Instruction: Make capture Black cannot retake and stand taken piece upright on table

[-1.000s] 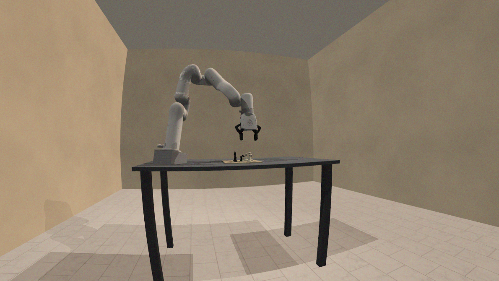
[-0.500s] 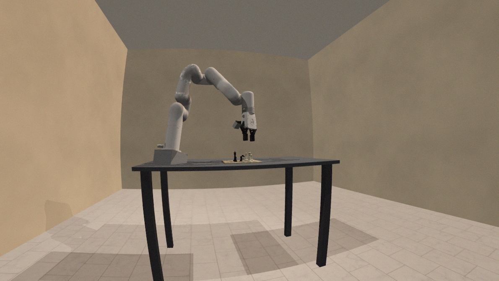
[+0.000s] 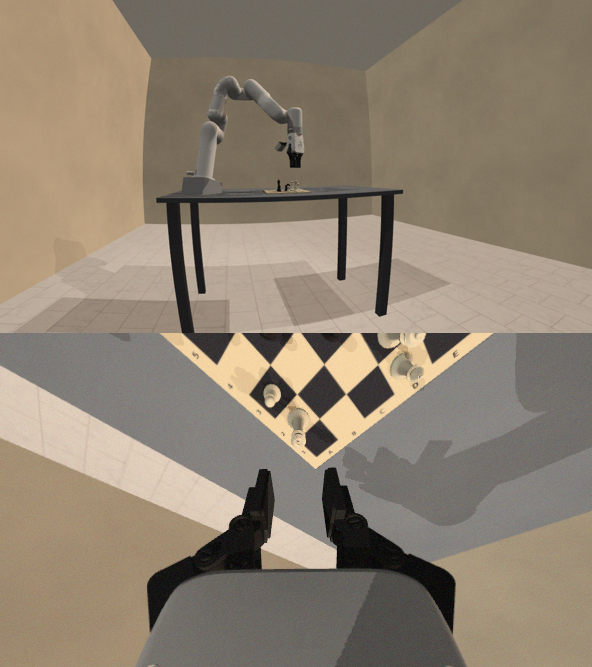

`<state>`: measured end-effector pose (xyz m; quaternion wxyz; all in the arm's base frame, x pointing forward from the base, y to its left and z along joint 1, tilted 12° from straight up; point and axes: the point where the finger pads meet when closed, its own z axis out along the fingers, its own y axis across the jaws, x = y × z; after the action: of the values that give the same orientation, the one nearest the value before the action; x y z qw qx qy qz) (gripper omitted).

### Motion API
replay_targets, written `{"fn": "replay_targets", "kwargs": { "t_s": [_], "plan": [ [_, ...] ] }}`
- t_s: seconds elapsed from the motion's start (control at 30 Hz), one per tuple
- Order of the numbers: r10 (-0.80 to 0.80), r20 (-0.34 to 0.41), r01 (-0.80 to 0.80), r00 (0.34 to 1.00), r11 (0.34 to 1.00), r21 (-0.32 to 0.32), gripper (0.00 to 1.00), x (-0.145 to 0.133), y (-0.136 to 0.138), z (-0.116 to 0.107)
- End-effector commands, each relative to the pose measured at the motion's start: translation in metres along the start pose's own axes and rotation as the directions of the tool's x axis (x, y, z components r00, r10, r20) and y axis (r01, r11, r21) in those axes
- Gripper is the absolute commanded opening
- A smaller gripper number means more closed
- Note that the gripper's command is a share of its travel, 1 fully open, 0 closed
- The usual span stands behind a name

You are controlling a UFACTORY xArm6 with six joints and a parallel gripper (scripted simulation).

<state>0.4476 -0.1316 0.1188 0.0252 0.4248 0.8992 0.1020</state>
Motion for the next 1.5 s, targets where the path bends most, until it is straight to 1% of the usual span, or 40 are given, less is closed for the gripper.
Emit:
{"fn": "replay_targets", "kwargs": {
  "t_s": [0.0, 0.83, 1.47],
  "plan": [
    [-0.001, 0.003, 0.001, 1.000, 1.000, -0.003, 0.42, -0.001, 0.001, -0.002],
    [-0.001, 0.003, 0.001, 1.000, 1.000, -0.003, 0.42, -0.001, 0.001, 0.000],
    [-0.001, 0.003, 0.001, 1.000, 1.000, -0.003, 0.42, -0.001, 0.001, 0.018]
  ]
}}
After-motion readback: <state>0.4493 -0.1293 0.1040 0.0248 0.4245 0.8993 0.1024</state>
